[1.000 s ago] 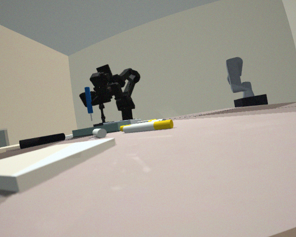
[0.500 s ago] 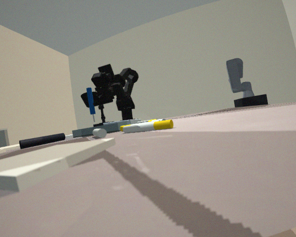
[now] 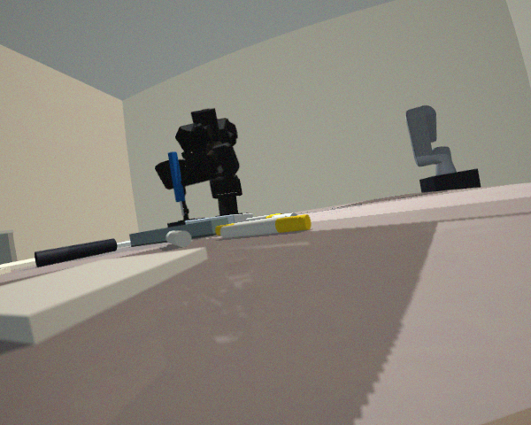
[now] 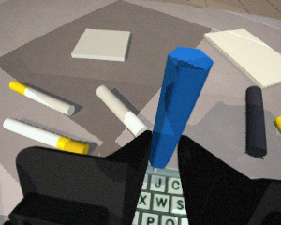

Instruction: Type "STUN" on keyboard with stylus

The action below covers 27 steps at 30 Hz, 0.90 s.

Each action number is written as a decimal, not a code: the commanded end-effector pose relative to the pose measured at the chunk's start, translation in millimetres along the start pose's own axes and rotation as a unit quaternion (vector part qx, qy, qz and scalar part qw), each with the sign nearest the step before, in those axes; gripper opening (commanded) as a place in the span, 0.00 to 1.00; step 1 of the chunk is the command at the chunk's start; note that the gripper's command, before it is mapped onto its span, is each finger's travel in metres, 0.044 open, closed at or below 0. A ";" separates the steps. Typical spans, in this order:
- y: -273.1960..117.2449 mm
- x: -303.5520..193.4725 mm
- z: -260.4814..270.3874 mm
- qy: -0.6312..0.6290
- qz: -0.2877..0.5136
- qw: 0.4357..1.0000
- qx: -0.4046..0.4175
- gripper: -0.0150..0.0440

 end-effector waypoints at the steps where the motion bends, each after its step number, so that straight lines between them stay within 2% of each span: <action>1: -0.6 4.3 9.9 0.002 -0.005 1.000 -0.001 0.25; 15: -6.8 7.6 47.9 0.002 -0.017 1.000 0.000 0.25; 27: 1.9 -9.6 50.9 0.002 -0.017 1.000 0.000 0.25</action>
Point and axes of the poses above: the point midway between the two fingers, 35 mm back from their tips, its own y axis out along the fingers, its own z axis across the jaws, x = y × z, the point moved 9 cm from there along -y, back along the fingers, and after that the axes turned 7 degrees about -y, right-handed, at the moved point
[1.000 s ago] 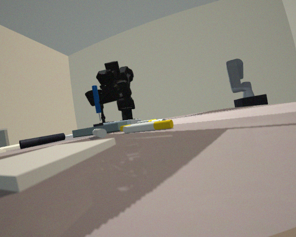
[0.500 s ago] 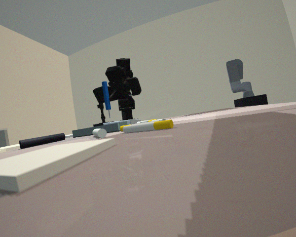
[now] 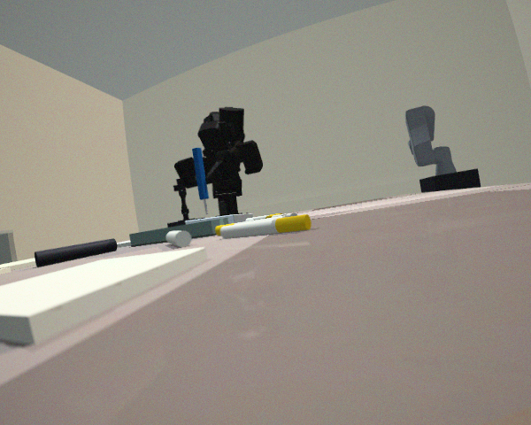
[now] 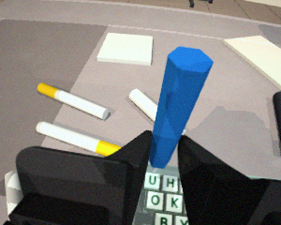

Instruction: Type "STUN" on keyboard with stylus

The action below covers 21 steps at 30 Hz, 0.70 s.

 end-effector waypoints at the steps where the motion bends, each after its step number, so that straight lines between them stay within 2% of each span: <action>1: 2.1 -5.6 0.0 0.002 -0.001 1.000 -0.002 0.25; 2: 2.1 -5.6 0.0 0.002 -0.001 1.000 -0.002 0.25; 5: 2.9 -6.0 0.4 0.002 -0.001 1.000 -0.002 0.39; 21: 6.4 -9.6 1.7 0.002 -0.001 1.000 -0.002 0.39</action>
Point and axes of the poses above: the point midway between the two fingers, 35 mm back from their tips, its own y axis out along the fingers, its own z axis across the jaws, x = y × z, the point moved 9 cm from there along -y, back along the fingers, and after that the axes turned 7 degrees about -y, right-handed, at the moved point
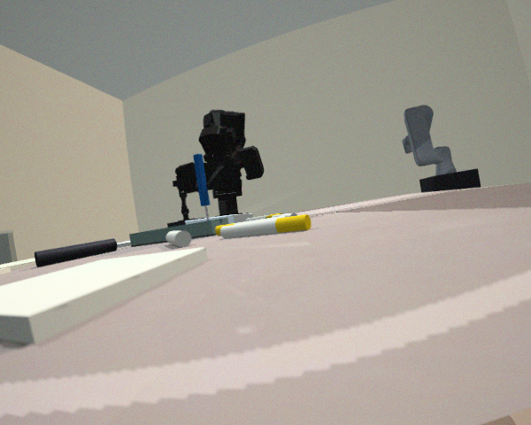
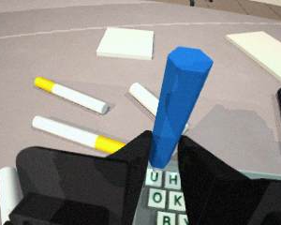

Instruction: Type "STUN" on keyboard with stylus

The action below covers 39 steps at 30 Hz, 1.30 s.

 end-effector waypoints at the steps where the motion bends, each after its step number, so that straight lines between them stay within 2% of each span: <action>1: 0.1 0.2 -0.1 0.002 -0.002 1.000 -0.002 0.39; 39: 6.1 -13.7 0.4 0.002 -0.002 1.000 -0.002 0.39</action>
Point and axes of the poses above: the point midway between the two fingers, 35 mm back from their tips, its own y axis out along the fingers, its own z axis across the jaws, x = y × z, the point moved 9 cm from there along -y, back along the fingers, and after that the axes turned 7 degrees about -y, right-handed, at the moved point
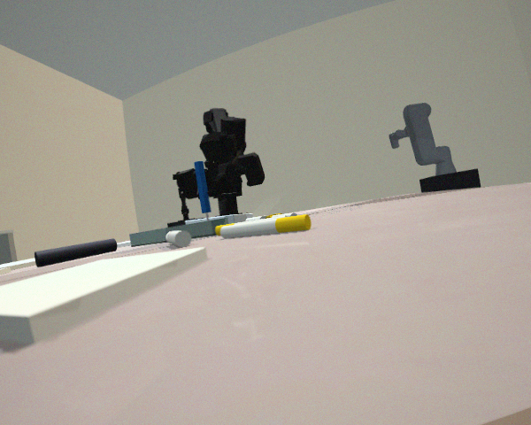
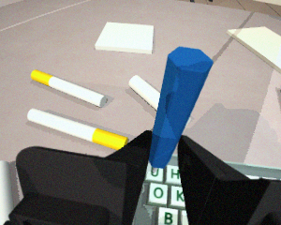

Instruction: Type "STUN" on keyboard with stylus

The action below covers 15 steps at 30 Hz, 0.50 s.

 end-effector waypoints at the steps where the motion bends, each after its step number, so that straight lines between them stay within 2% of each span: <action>1: 0.8 -1.5 0.0 0.002 -0.001 1.000 -0.002 0.39; 15: -2.2 5.4 -0.4 0.002 -0.001 1.000 -0.002 0.39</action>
Point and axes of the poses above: the point midway between the two fingers, 35 mm back from their tips, its own y axis out along the fingers, its own z axis across the jaws, x = y × z, the point moved 9 cm from there along -y, back along the fingers, and after that the axes turned 7 degrees about -y, right-handed, at the moved point
